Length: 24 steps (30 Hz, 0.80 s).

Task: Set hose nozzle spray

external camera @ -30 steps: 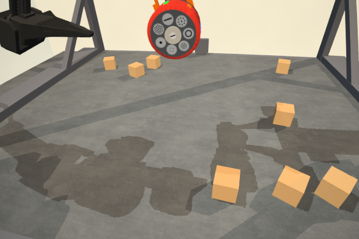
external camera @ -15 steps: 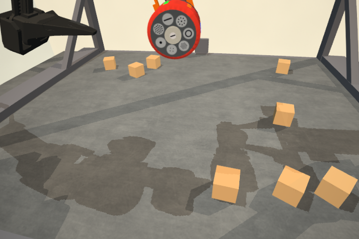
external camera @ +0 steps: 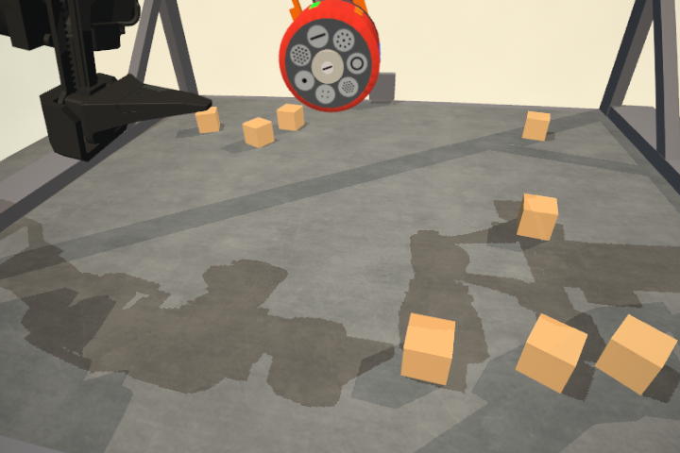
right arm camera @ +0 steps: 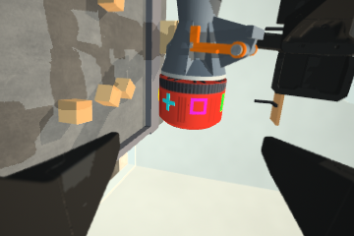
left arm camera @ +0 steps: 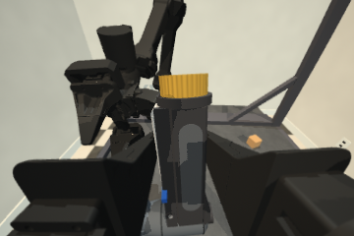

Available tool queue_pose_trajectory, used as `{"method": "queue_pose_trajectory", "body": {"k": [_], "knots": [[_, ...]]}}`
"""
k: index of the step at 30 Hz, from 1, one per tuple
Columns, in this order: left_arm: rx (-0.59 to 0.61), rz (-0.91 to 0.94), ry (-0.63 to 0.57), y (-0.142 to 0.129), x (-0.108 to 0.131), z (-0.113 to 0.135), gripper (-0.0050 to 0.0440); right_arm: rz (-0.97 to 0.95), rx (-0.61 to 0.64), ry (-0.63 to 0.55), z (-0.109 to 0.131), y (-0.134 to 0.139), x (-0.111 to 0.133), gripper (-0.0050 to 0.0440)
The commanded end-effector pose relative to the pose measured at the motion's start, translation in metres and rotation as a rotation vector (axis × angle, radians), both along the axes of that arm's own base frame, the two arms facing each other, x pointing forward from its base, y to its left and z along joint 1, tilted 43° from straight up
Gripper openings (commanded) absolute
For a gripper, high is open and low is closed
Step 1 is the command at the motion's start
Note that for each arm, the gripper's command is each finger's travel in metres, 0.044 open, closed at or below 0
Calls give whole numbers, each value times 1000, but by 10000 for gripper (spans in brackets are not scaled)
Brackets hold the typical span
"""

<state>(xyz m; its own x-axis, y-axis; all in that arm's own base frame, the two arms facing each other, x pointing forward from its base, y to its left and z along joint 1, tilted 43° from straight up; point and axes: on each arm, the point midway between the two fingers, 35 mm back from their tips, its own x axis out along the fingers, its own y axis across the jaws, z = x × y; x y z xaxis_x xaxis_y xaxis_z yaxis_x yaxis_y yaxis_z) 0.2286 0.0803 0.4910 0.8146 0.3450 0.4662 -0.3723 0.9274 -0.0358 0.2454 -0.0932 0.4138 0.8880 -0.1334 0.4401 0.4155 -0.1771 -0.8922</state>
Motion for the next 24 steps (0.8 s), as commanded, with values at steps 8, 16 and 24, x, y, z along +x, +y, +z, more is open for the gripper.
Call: {"method": "queue_pose_trajectory", "body": {"k": [8, 16, 24], "knots": [[20, 2, -52, -4, -15, 16, 170, 21, -19, -133, -17, -2, 8, 414], [20, 2, -52, -4, -15, 16, 170, 30, -36, -205, -25, 1, 5, 414], [20, 2, -52, -4, -15, 16, 170, 45, -49, -295, -35, 7, -3, 414]]}}
